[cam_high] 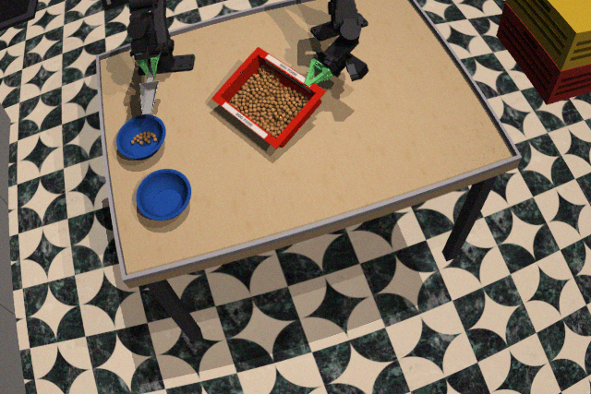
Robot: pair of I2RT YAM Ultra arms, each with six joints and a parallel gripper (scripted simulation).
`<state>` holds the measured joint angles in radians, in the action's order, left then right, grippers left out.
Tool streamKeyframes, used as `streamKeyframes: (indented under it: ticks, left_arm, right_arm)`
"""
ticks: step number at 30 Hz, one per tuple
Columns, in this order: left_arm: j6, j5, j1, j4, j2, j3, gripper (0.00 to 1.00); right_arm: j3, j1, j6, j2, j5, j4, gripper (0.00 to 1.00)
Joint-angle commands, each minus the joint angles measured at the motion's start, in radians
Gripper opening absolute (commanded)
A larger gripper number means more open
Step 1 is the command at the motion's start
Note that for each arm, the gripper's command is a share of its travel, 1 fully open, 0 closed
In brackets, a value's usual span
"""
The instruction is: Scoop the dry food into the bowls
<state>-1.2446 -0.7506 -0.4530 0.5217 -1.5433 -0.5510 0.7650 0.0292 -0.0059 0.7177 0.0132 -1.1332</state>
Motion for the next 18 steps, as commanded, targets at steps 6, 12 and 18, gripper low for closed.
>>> streamKeyframes:
  ticks: [6, 12, 18]
  left_arm:
    - [0.014, -0.009, 0.004, 0.044, 0.052, -0.040, 0.00]
    - [0.014, -0.009, 0.004, 0.044, 0.052, -0.040, 0.00]
    - [0.014, -0.009, 0.004, 0.044, 0.052, -0.040, 0.00]
  right_arm:
    - [0.148, 0.170, 0.043, 0.151, -0.011, -0.044, 0.00]
    - [0.255, 0.327, 0.071, 0.287, -0.018, -0.077, 0.00]
    - [0.323, 0.425, 0.086, 0.372, -0.022, -0.098, 0.00]
